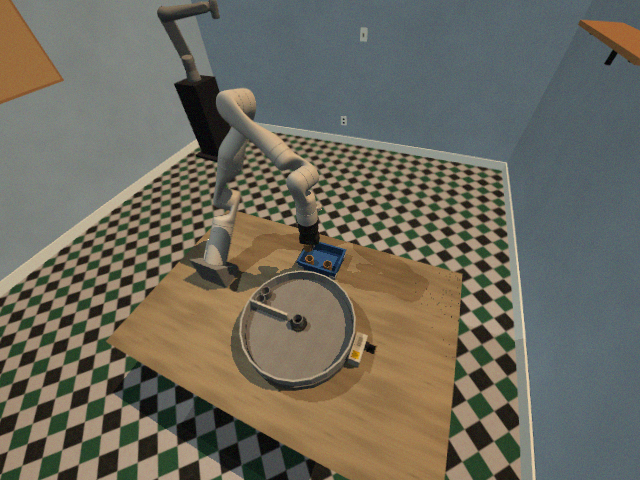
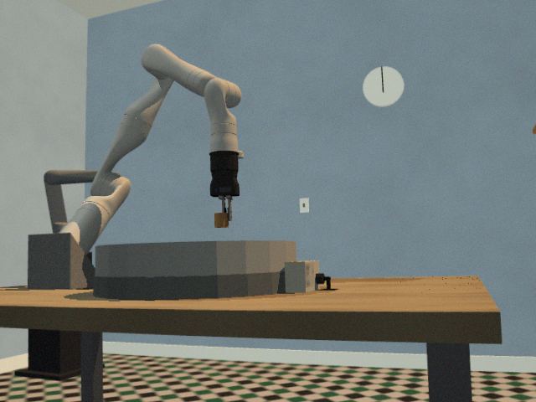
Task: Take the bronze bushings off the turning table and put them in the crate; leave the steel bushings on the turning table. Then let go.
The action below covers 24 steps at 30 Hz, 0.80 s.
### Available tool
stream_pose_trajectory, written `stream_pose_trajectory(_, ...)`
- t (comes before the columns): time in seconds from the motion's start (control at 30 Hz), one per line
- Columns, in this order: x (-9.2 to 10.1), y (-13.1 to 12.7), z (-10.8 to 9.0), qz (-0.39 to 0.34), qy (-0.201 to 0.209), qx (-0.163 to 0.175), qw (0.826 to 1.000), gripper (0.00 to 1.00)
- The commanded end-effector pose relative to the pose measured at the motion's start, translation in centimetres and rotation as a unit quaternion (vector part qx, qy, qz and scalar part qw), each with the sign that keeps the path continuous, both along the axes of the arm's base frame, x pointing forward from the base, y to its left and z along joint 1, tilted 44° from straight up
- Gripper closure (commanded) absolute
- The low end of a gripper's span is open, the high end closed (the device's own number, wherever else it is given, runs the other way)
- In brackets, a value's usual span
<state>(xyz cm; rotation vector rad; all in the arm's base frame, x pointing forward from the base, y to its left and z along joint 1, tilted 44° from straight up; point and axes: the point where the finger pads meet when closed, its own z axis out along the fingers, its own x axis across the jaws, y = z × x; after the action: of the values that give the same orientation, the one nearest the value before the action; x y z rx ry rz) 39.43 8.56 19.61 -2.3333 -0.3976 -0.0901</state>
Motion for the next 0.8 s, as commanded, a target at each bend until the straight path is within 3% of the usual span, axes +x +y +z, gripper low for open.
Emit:
stream_pose_trajectory(0.0,0.0,0.0,0.0,0.000,-0.001,-0.001,1.000,1.00)
stream_pose_trajectory(0.07,0.0,0.0,0.0,0.000,-0.001,-0.001,1.000,1.00)
stream_pose_trajectory(0.23,1.9,3.8,3.6,0.000,-0.001,-0.001,1.000,1.00)
stream_pose_trajectory(0.63,1.9,3.8,3.6,0.000,-0.001,-0.001,1.000,1.00)
stream_pose_trajectory(0.77,1.8,5.0,2.3,0.000,-0.001,-0.001,1.000,1.00)
